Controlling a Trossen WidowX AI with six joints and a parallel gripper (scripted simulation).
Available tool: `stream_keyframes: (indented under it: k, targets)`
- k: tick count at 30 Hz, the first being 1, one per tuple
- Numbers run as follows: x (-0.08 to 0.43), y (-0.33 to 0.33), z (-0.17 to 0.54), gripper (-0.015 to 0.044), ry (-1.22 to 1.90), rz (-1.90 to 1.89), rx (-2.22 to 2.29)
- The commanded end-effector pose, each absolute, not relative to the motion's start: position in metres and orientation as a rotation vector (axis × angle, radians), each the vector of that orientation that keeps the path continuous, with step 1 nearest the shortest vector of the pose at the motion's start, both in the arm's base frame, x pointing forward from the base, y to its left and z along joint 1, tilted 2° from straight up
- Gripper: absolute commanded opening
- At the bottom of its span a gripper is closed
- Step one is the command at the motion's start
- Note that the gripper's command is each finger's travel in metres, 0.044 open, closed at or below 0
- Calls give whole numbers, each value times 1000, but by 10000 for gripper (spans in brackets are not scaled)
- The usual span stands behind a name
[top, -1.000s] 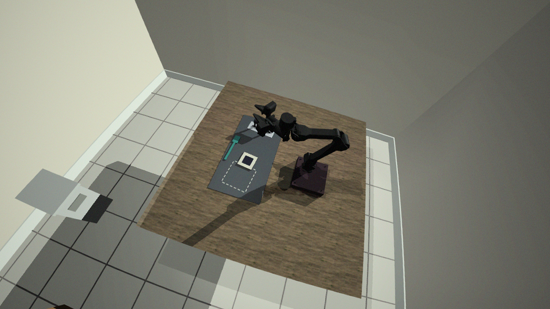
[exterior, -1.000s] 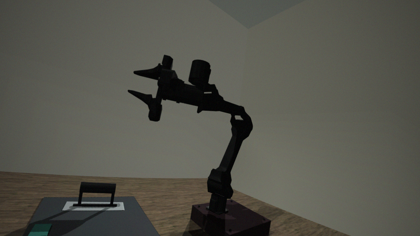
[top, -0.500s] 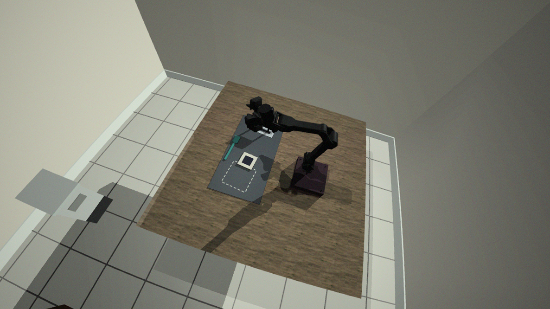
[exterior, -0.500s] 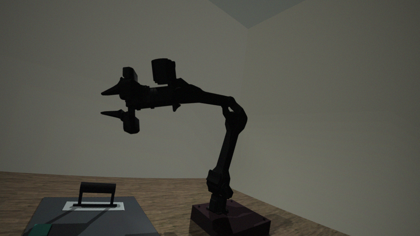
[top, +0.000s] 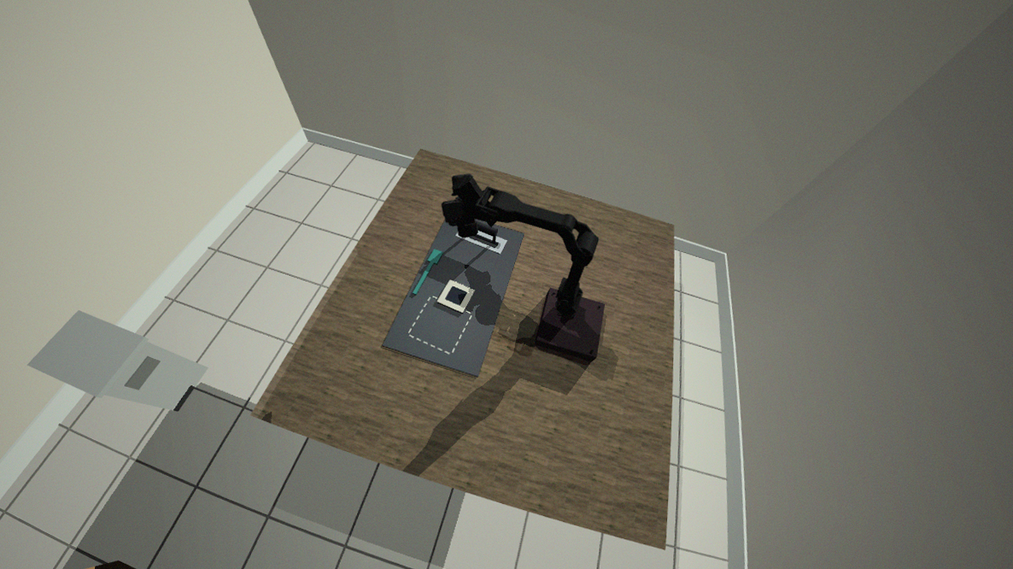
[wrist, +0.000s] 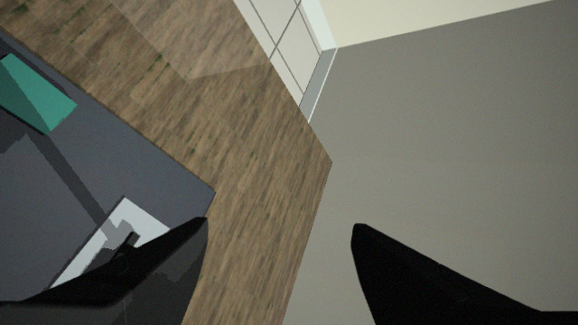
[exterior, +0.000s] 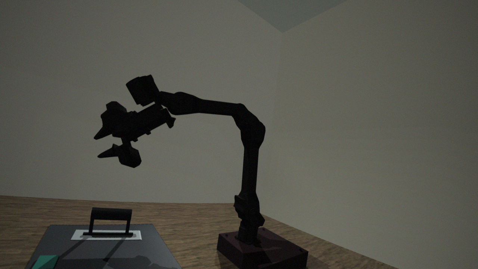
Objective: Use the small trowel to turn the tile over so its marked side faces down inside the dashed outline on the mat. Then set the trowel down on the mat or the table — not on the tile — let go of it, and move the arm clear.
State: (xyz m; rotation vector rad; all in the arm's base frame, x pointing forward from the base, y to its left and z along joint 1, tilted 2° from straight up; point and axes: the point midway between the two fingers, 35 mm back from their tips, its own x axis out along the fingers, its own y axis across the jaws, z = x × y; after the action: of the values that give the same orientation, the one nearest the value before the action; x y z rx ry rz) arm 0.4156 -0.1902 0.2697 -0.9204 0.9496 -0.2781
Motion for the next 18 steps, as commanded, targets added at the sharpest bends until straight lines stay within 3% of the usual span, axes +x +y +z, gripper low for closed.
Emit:
stream_keyframes:
  k: [1, 18]
  targets:
    - [418, -208, 247, 270, 1029, -248, -815]
    - [399, -268, 171, 270, 1296, -193, -371]
